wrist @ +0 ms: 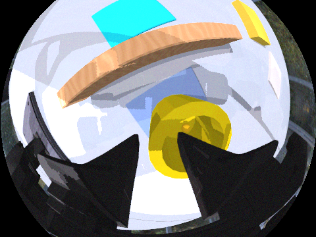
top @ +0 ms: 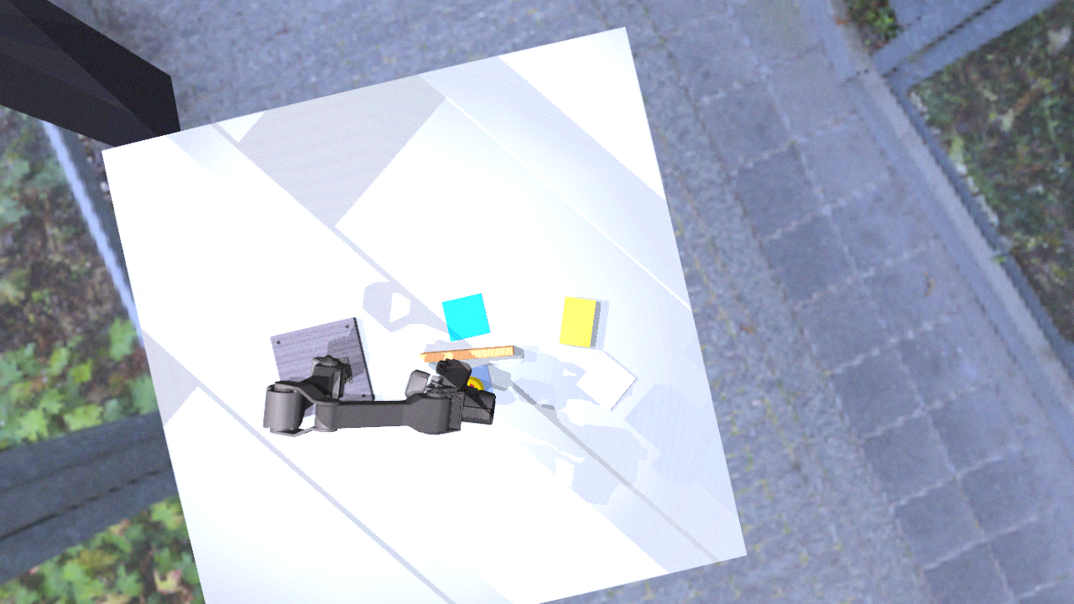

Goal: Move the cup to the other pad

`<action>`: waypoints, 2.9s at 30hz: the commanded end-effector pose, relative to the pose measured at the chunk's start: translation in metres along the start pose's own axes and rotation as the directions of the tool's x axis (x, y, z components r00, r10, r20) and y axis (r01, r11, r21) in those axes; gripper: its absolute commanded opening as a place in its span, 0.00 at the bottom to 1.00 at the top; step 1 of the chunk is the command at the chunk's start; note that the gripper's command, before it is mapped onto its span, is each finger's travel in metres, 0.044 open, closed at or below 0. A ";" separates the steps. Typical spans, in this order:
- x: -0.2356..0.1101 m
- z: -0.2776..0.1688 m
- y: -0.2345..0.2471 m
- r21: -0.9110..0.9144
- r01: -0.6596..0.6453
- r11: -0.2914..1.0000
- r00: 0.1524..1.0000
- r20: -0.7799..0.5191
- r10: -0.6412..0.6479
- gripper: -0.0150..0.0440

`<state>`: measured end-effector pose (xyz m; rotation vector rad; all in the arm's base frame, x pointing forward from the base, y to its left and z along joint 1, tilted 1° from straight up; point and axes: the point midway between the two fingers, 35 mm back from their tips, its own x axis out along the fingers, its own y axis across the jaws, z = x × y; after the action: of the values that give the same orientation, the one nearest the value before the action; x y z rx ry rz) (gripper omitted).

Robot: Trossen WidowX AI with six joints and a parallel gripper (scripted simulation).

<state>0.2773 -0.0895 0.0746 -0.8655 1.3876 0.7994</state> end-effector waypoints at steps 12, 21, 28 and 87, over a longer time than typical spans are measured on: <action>0.016 0.000 0.003 -0.005 -0.011 1.000 1.000 0.001 0.011 0.54; 0.014 0.000 0.002 0.000 -0.007 1.000 1.000 -0.001 0.007 0.45; 0.014 0.000 0.002 0.000 -0.007 1.000 1.000 -0.001 0.007 0.37; -0.059 0.001 -0.003 0.000 -0.008 1.000 1.000 -0.001 0.008 0.25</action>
<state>0.2783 -0.0900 0.1345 -0.8618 1.3931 0.8062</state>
